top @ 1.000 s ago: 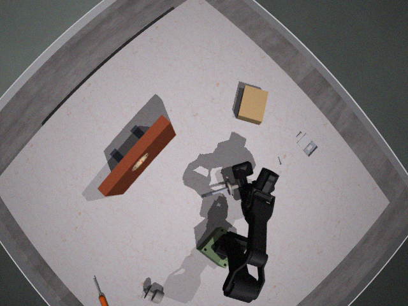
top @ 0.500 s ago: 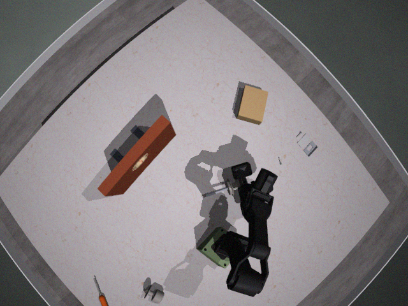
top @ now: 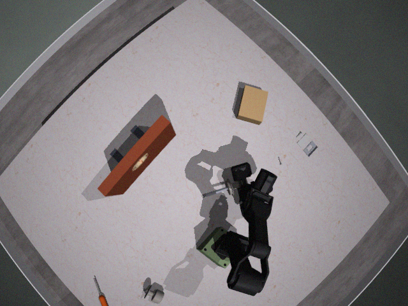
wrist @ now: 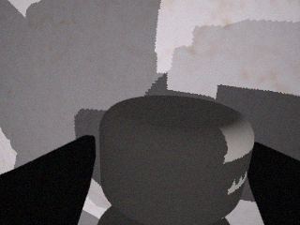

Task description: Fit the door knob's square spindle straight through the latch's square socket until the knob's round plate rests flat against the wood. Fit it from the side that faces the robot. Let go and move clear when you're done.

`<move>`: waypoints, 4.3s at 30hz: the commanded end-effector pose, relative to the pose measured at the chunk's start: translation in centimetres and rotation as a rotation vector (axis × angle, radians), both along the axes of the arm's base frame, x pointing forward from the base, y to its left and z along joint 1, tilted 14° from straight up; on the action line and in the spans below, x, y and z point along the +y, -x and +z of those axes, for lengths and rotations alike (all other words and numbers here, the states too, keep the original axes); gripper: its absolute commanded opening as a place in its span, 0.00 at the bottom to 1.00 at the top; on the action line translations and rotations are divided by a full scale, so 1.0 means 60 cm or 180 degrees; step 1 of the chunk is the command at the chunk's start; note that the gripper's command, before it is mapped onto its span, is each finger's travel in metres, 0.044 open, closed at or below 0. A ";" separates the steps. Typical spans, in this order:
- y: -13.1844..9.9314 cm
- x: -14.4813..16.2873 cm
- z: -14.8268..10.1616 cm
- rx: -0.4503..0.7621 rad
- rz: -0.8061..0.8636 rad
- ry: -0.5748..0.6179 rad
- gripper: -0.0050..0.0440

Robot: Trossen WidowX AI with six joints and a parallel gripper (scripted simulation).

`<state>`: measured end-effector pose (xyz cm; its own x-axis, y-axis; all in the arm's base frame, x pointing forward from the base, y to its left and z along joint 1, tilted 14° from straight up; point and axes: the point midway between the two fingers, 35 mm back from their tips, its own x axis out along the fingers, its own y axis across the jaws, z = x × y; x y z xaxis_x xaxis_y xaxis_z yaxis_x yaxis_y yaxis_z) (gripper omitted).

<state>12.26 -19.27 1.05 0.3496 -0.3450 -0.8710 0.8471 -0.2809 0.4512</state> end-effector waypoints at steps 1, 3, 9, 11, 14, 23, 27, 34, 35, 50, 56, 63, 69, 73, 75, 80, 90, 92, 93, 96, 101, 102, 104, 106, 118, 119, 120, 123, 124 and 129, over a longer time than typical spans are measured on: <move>-0.001 0.000 0.000 -0.0005 0.0013 0.0001 0.71; -0.001 0.000 0.000 -0.0005 0.0013 0.0001 0.68; -0.001 0.000 0.000 -0.0005 0.0013 0.0001 0.63; 0.000 0.001 0.002 -0.0005 0.0013 0.0001 0.53; 0.000 0.002 0.006 -0.0005 0.0013 0.0001 0.38; 0.000 0.004 0.016 -0.0005 0.0013 0.0001 0.10; 0.001 0.008 0.030 -0.0005 0.0013 0.0001 0.10; 0.002 0.013 0.051 -0.0005 0.0013 0.0001 0.10; 0.002 0.014 0.055 -0.0005 0.0013 0.0001 0.10; 0.004 0.025 0.100 -0.0005 0.0013 0.0001 0.10; 0.004 0.030 0.120 -0.0005 0.0013 0.0001 0.10; 0.005 0.032 0.129 -0.0005 0.0013 0.0001 0.10; -0.010 0.045 0.122 -0.0019 -0.0122 -0.0252 0.10; -0.030 0.056 0.129 -0.0059 -0.0287 -0.0473 0.10; -0.030 0.056 0.129 -0.0059 -0.0287 -0.0473 0.10; -0.054 0.072 0.138 -0.0076 -0.0504 -0.0736 0.10; -0.101 0.110 0.154 -0.0017 -0.0970 -0.1197 0.10; -0.101 0.110 0.154 -0.0017 -0.0970 -0.1197 0.10; -0.105 0.114 0.156 -0.0005 -0.1019 -0.1237 0.10; -0.118 0.127 0.160 0.0036 -0.1169 -0.1350 0.10; -0.139 0.151 0.168 0.0118 -0.1427 -0.1513 0.10; -0.143 0.156 0.169 0.0137 -0.1480 -0.1541 0.10; -0.151 0.166 0.172 0.0175 -0.1586 -0.1593 0.10; -0.158 0.177 0.174 0.0214 -0.1694 -0.1639 0.10; -0.191 0.235 0.186 0.0421 -0.2251 -0.1777 0.10; -0.193 0.241 0.187 0.0441 -0.2308 -0.1782 0.10; -0.196 0.247 0.189 0.0461 -0.2365 -0.1786 0.10; -0.204 0.266 0.192 0.0518 -0.2537 -0.1788 0.10; -0.206 0.273 0.193 0.0536 -0.2594 -0.1785 0.10; -0.212 0.293 0.196 0.0587 -0.2767 -0.1769 0.10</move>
<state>24.27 -2.69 12.23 0.0261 0.0520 -0.9983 0.3264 -0.9444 -0.0407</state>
